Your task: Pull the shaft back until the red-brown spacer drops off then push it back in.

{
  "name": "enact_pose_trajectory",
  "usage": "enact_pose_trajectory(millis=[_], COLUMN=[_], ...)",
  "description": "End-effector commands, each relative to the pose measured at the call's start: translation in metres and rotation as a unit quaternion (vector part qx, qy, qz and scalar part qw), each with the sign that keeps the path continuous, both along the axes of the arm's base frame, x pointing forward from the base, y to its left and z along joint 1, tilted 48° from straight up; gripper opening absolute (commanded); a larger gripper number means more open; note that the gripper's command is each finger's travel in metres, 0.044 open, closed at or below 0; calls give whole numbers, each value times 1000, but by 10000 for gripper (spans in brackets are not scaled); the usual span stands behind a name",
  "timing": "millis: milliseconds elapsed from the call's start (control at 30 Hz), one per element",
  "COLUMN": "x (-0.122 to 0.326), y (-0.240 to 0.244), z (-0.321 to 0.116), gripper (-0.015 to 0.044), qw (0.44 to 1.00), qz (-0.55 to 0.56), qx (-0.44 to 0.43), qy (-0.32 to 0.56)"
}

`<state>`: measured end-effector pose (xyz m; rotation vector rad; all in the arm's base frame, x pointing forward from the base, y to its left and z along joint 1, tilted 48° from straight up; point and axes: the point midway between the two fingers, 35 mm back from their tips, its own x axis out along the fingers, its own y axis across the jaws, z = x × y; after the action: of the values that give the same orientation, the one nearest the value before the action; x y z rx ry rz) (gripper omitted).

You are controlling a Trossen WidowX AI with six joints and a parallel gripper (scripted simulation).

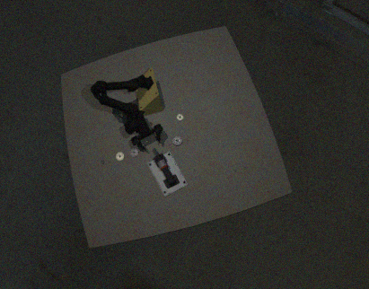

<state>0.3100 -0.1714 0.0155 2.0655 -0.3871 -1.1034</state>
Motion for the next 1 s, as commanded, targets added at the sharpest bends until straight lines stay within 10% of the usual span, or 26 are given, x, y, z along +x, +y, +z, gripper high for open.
enact_pose_trajectory(millis=[0, 633, 967], x=[0, 0, -2], y=[2, 2, -2], z=[-1, -1, -6], gripper=[440, 440, 440], qw=[1000, 1000, 901], qz=[2, 7, 276], qx=[4, -1, -257], qy=[-2, 2, 213])
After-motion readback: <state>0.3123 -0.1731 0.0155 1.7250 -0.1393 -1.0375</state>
